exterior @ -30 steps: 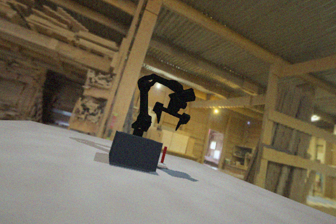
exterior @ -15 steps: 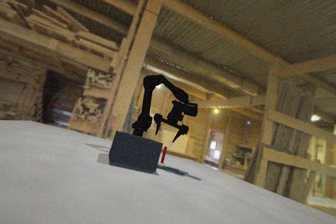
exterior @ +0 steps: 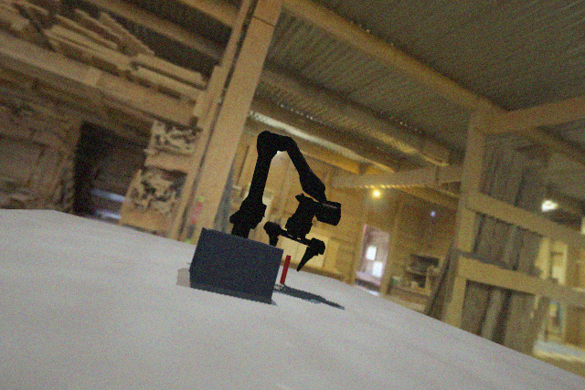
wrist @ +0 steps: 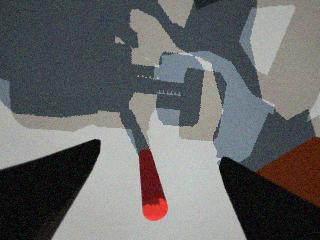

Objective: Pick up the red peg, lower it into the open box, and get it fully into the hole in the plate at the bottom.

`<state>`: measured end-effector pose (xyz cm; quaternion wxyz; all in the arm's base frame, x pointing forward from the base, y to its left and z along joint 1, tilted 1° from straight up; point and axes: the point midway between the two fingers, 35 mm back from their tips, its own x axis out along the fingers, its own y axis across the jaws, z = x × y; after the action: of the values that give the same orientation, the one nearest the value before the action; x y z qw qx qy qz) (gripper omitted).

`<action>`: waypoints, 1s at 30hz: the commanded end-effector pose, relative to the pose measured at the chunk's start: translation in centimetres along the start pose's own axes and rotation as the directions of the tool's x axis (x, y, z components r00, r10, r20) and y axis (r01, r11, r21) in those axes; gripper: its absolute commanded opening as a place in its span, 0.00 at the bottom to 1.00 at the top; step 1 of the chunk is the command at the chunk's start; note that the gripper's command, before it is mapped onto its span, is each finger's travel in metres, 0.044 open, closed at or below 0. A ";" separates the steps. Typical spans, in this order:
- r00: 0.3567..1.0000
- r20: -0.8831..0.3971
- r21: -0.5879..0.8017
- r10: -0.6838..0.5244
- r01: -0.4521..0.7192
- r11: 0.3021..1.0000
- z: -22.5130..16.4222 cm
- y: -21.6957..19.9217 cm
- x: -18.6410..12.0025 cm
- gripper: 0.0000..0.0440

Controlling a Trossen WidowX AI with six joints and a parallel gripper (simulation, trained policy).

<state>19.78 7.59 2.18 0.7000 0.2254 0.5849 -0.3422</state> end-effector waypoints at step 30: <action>0.999 -0.045 0.020 0.024 -0.024 1.000 0.5 -0.5 -0.2 0.00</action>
<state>19.38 7.34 1.60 0.6767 0.2579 0.6003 -0.3395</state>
